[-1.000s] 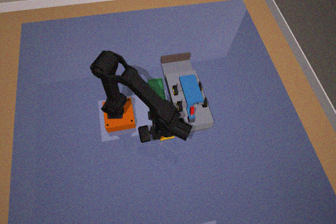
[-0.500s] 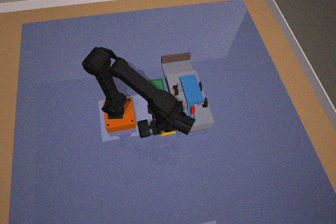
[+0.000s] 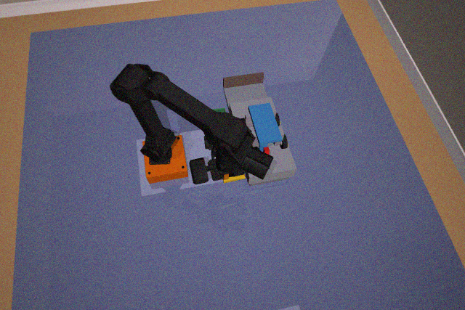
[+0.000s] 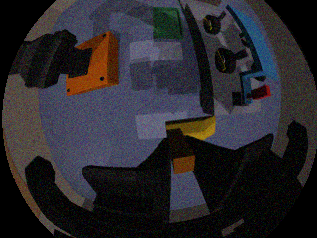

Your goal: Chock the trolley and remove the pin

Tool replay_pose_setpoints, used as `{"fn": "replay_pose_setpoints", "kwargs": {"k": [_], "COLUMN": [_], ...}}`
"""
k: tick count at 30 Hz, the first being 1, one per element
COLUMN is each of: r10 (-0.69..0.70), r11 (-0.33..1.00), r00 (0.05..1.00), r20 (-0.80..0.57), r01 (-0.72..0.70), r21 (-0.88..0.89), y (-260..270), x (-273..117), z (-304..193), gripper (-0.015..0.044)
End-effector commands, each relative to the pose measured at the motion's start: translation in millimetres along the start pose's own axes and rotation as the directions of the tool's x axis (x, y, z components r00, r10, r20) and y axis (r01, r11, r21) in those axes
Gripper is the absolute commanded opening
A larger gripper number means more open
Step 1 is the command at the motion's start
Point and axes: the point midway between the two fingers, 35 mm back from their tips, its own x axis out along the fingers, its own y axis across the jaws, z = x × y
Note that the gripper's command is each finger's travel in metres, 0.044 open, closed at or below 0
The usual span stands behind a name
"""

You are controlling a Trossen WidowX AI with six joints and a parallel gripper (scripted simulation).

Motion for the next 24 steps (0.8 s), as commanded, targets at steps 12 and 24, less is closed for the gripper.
{"fn": "replay_pose_setpoints", "kwargs": {"k": [12,24], "r10": [-0.001,-0.002], "r11": [1.000,0.915], "r00": [1.000,1.000], "r20": [-0.007,-0.006], "r01": [0.001,0.005], "r21": [0.020,0.403], "y": [-1.0,-0.9], "x": [-24.7,-24.7], "z": [-3.5,-3.6], "gripper": [0.0000,0.0000]}}
